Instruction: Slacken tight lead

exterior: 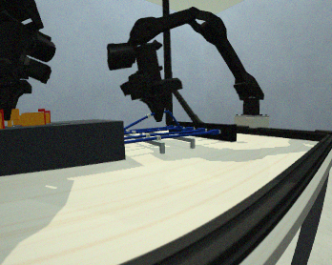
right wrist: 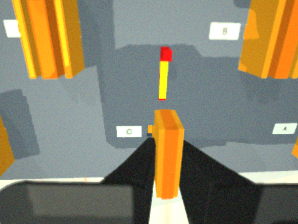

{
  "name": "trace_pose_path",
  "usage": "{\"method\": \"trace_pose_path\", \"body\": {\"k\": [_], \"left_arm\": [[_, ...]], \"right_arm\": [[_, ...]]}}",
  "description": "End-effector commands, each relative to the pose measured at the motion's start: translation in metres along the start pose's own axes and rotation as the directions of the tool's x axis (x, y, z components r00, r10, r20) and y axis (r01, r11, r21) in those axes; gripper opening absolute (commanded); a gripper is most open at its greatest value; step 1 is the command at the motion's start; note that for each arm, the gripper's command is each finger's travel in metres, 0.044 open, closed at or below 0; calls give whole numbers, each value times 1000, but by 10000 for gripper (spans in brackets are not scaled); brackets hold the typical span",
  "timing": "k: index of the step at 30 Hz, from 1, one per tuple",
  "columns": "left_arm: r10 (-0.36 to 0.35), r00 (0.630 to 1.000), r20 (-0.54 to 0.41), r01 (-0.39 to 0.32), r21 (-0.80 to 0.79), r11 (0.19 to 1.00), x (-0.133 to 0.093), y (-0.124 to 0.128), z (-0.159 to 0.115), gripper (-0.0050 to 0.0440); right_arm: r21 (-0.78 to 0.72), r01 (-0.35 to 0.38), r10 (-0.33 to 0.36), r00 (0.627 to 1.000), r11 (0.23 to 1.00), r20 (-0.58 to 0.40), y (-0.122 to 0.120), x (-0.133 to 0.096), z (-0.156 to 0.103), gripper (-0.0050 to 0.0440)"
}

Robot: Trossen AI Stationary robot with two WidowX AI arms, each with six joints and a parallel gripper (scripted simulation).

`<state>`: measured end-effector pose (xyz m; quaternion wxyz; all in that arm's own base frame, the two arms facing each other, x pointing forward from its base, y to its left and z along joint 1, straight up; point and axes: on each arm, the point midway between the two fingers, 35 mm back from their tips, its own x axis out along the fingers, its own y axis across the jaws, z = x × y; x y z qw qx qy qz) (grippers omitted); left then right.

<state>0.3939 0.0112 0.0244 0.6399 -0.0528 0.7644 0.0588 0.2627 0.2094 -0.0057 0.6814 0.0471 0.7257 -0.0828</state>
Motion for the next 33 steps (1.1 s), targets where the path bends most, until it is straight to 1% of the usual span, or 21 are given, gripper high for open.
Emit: {"method": "trace_pose_path", "body": {"k": [1, 3, 4, 20, 21, 33], "left_arm": [[-10, 997, 77, 10, 0, 1000, -30, -1, 6, -50], [-10, 997, 77, 10, 0, 1000, -30, -1, 6, -50], [-5, 999, 38, 5, 0, 1000, -37, 0, -1, -50], [-5, 999, 38, 5, 0, 1000, -37, 0, -1, -50], [1, 1000, -6, -1, 0, 1000, 29, 0, 2, -50], [1, 1000, -6, -1, 0, 1000, 29, 0, 2, -50]], "right_arm": [[-1, -31, 31, 999, 1000, 28, 4, -22, 3, -50], [-1, -31, 31, 999, 1000, 28, 4, -22, 3, -50], [-1, -29, 29, 999, 1000, 25, 4, -22, 3, -50], [-1, -29, 29, 999, 1000, 25, 4, -22, 3, -50], [0, -26, 26, 999, 1000, 22, 4, -22, 3, -50], [0, -26, 26, 999, 1000, 22, 4, -22, 3, -50]]}}
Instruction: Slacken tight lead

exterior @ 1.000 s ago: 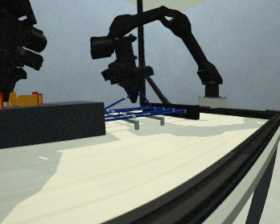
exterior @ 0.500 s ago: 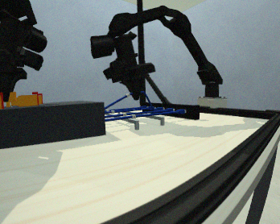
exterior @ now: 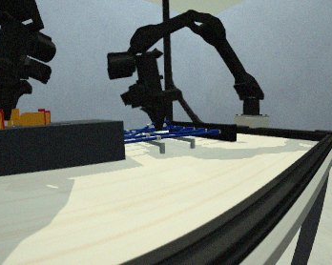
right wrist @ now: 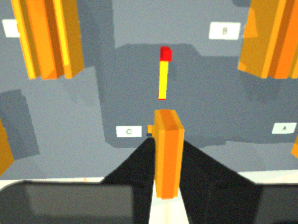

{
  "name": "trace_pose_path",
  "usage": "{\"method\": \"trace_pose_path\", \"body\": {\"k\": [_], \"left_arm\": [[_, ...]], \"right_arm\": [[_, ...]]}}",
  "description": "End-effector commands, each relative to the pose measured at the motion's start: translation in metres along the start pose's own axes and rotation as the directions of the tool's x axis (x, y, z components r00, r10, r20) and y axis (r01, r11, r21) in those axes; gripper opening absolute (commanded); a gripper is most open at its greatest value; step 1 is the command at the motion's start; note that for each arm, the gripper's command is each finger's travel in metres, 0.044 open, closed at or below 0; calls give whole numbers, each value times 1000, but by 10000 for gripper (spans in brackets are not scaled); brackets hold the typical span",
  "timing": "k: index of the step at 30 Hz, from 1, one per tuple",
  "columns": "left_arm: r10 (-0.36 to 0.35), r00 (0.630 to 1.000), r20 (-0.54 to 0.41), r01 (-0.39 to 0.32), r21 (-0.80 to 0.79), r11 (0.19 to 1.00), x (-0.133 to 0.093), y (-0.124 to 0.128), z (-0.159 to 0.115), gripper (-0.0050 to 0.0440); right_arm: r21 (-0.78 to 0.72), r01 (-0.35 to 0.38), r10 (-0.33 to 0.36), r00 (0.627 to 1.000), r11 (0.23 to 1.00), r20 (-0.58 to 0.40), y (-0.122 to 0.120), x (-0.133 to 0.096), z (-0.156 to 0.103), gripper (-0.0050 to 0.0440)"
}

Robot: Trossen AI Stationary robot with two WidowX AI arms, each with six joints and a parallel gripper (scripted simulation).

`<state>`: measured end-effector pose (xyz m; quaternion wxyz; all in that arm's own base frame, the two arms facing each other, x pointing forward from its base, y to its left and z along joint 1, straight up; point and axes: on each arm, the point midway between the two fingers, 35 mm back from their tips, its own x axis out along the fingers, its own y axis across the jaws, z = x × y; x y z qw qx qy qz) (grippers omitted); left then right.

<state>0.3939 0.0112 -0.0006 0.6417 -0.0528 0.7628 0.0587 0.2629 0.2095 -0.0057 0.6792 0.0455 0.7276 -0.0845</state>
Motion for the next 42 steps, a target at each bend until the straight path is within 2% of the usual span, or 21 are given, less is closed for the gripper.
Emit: {"method": "trace_pose_path", "body": {"k": [1, 4, 5, 21, 22, 42], "left_arm": [[1, 1000, -11, -1, 0, 1000, 4, 0, -2, -50], [1, 1000, -11, -1, 0, 1000, 4, 0, -2, -50], [-4, 1000, 27, 4, 0, 1000, 4, 0, -2, -50], [-4, 1000, 27, 4, 0, 1000, 4, 0, -2, -50], [-7, 999, 50, 7, 0, 1000, -1, -1, 4, -50], [-7, 999, 53, 7, 0, 1000, -1, -1, 5, -50]], "right_arm": [[-1, -31, 31, 999, 1000, 28, 3, -22, 3, -50], [-1, -31, 31, 999, 1000, 28, 3, -22, 3, -50], [-1, -29, 29, 999, 1000, 25, 3, -22, 3, -50], [-1, -29, 29, 999, 1000, 25, 3, -22, 3, -50], [0, -26, 26, 999, 1000, 22, 4, -11, 4, -50], [-1, -25, 25, 999, 1000, 20, 5, 2, 5, -50]]}}
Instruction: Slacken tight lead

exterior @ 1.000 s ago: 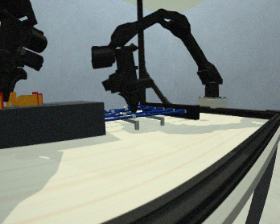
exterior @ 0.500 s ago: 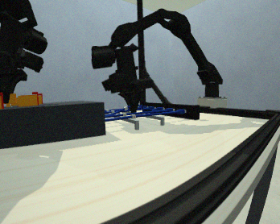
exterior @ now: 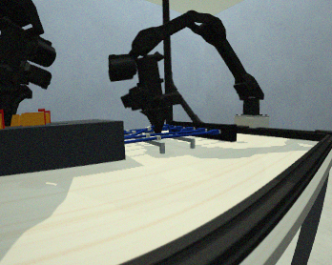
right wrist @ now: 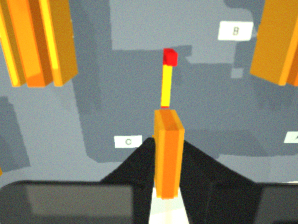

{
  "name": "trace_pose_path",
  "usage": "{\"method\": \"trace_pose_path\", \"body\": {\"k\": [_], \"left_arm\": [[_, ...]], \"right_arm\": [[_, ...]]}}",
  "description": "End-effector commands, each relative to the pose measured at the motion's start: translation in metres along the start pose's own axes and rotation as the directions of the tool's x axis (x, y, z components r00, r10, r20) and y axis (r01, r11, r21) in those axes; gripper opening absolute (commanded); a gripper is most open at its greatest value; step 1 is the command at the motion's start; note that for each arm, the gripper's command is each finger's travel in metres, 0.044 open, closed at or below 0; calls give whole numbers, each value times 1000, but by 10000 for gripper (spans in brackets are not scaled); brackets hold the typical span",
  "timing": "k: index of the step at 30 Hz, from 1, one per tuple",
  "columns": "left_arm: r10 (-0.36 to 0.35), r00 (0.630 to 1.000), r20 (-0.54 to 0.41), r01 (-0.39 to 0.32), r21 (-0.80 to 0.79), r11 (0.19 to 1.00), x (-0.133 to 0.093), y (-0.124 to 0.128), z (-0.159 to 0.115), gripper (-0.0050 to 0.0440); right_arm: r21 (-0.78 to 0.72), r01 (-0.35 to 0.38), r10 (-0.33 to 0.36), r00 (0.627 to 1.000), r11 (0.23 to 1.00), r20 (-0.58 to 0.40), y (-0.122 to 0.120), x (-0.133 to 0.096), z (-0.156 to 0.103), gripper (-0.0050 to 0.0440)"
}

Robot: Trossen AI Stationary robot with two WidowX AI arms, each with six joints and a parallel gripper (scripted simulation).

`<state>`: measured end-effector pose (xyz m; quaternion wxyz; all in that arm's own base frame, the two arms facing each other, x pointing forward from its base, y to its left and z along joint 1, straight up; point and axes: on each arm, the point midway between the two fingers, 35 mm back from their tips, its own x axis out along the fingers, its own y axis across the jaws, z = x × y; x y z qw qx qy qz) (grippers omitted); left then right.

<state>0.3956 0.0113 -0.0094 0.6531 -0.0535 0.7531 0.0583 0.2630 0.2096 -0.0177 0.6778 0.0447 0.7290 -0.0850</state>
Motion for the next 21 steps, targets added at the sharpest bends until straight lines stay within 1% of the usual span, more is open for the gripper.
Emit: {"method": "trace_pose_path", "body": {"k": [1, 13, 14, 21], "left_arm": [[-3, 1000, 24, 3, 0, 1000, -9, 0, 2, -50], [-3, 1000, 24, 3, 0, 1000, -9, 0, 2, -50], [-4, 1000, 27, 4, 0, 1000, -9, 0, 3, 209], [-4, 1000, 27, 4, 0, 1000, -9, 0, 3, 209]], "right_arm": [[0, -27, 27, 999, 1000, 24, 4, -9, 4, -50], [0, -27, 27, 999, 1000, 24, 5, -2, 4, -50], [-4, -27, 27, 999, 1000, 21, 4, -8, 3, 209], [-4, -27, 27, 999, 1000, 21, 4, -8, 3, 209]]}}
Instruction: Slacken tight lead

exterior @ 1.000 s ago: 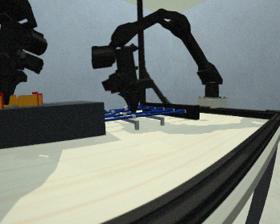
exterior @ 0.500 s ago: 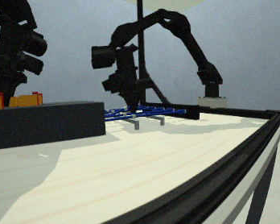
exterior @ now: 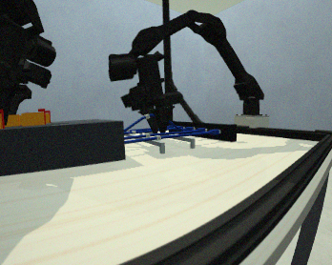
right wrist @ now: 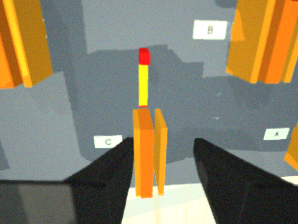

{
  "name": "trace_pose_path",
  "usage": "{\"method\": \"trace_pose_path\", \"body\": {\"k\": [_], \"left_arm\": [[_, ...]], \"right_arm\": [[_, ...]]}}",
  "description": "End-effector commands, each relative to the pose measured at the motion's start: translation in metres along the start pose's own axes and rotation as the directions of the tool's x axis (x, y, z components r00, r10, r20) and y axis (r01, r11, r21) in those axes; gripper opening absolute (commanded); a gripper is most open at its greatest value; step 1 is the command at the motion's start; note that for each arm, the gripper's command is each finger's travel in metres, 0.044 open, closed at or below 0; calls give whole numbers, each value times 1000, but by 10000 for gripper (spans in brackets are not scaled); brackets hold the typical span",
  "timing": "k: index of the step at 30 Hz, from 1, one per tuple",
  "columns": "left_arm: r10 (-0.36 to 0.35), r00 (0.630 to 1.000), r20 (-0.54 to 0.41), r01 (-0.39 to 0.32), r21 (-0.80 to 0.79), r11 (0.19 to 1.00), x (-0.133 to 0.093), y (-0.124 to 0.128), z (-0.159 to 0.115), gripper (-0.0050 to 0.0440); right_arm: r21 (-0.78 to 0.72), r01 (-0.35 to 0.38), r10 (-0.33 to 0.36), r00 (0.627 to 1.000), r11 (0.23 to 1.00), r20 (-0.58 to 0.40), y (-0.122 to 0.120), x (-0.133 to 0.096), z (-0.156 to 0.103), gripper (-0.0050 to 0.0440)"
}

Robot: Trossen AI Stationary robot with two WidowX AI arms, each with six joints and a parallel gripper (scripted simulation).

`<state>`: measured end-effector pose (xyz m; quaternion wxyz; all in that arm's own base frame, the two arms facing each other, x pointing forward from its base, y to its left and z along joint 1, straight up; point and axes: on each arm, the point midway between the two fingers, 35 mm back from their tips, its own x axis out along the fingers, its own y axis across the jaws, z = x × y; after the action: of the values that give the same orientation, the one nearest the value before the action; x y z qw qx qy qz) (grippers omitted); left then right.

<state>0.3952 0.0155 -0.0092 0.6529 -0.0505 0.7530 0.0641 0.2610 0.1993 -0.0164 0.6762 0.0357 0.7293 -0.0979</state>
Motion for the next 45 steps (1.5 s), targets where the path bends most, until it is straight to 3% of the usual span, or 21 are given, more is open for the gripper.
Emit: {"method": "trace_pose_path", "body": {"k": [1, 9, 10, 24, 26, 27, 41, 45], "left_arm": [[-16, 1000, 26, 16, 5, 1000, -9, -5, 3, 209], [-16, 1000, 26, 16, 5, 1000, -9, -5, 3, 209], [-9, 1000, 26, 9, -2, 1000, -18, 0, 2, 209], [-9, 1000, 26, 9, -2, 1000, -146, 4, -16, 209], [-9, 1000, 26, 9, -2, 1000, -146, 4, -16, 209], [-9, 1000, 28, 9, -4, 1000, -124, 3, -14, 209], [-9, 1000, 28, 9, -4, 1000, -146, 4, -16, 209], [-11, 999, 40, 11, -4, 1000, -144, 4, -17, 209]], "right_arm": [[-11, -57, 58, 998, 998, 21, 14, -8, 3, 209], [-11, -57, 58, 998, 998, 21, 14, -8, 3, 209], [4, -16, 16, 1000, 1000, 15, 0, -14, 3, 209], [4, -16, 16, 1000, 1000, 15, -8, -98, -3, 209], [4, -16, 16, 1000, 1000, 15, -8, -98, -3, 209], [2, -12, 12, 1000, 1000, 8, -7, -83, -4, 209], [2, -12, 12, 1000, 1000, 8, -8, -98, -3, 209], [2, -4, 4, 1000, 1000, 2, -8, -93, -5, 209]]}}
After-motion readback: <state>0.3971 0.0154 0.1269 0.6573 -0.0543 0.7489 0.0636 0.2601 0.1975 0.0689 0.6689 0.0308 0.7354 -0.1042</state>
